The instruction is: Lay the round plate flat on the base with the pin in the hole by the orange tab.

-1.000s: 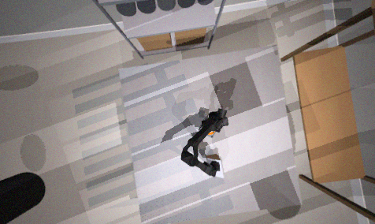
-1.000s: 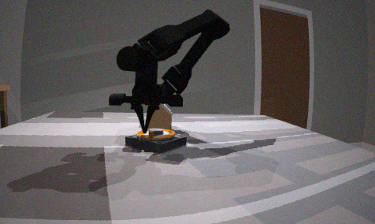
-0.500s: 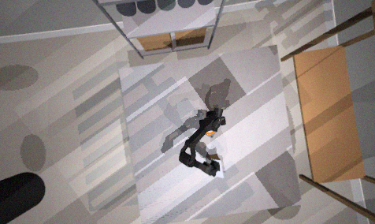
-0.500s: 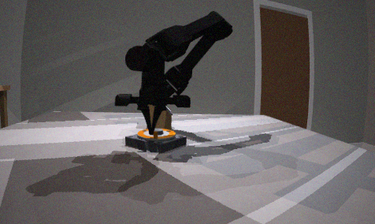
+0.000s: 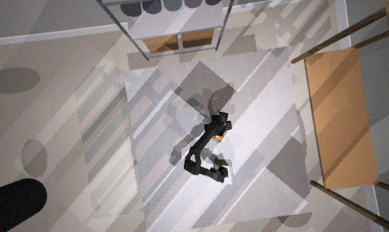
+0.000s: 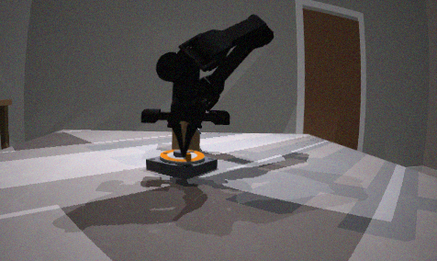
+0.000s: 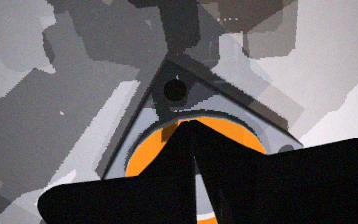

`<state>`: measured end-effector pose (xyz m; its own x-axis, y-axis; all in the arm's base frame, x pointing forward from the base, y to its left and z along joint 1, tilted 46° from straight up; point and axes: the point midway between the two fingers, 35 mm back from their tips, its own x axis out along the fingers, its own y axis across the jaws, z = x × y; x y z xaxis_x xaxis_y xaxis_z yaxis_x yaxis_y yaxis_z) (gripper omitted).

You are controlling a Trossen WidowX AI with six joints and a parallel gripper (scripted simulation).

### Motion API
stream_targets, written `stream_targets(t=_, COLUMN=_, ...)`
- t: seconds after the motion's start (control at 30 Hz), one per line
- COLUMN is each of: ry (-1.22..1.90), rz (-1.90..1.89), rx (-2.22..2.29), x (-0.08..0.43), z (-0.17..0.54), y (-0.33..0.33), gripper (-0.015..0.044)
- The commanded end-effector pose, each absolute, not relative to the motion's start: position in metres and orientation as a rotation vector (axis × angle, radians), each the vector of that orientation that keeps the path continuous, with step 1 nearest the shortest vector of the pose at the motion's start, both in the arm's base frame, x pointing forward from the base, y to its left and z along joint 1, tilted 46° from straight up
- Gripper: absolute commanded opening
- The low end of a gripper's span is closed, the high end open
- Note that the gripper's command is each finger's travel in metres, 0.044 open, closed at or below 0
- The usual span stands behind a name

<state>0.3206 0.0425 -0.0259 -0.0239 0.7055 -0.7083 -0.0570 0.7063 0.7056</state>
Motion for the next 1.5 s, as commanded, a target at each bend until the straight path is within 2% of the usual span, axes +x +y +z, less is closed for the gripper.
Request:
stream_targets(t=0.0, ry=1.491, rz=0.668, rx=0.571, x=0.317, z=-0.024, y=0.049, gripper=0.0)
stream_targets(t=1.47, ry=1.493, rz=0.669, rx=0.572, x=0.284, z=0.004, y=0.072, gripper=0.0)
